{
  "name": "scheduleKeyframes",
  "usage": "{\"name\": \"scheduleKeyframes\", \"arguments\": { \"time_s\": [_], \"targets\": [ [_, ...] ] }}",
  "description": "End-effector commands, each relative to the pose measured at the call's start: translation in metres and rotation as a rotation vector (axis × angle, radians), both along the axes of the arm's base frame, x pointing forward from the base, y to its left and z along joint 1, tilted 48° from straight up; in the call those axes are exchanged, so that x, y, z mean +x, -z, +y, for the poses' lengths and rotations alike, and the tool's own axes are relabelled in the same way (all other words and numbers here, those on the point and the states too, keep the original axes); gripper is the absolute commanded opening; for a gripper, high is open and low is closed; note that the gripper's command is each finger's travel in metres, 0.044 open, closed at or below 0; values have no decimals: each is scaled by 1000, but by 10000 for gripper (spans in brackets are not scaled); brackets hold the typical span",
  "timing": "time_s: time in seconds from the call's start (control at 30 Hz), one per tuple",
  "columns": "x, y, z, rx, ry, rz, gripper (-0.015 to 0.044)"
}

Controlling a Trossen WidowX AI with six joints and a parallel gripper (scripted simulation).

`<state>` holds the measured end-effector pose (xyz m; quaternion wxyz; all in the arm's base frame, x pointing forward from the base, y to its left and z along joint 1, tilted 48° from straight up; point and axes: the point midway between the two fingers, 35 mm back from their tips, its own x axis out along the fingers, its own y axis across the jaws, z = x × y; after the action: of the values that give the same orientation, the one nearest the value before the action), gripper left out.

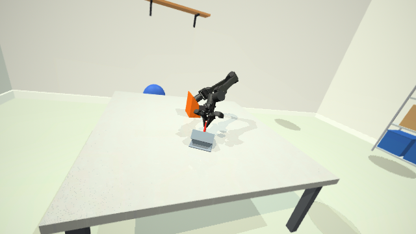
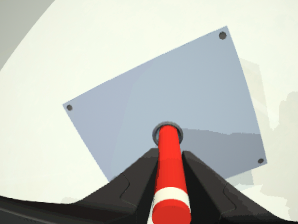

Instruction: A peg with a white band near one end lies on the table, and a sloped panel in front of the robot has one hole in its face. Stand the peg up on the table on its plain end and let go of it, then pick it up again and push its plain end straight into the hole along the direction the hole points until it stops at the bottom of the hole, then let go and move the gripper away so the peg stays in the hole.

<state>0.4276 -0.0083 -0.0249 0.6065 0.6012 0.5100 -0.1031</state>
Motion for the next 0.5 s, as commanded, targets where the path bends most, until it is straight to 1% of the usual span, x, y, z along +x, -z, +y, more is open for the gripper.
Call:
{"name": "scheduleKeyframes", "arguments": {
  "time_s": [0.0, 0.47],
  "targets": [
    [2, 4, 1, -1, 3, 4, 0],
    [6, 10, 6, -1, 3, 4, 0]
  ]
}}
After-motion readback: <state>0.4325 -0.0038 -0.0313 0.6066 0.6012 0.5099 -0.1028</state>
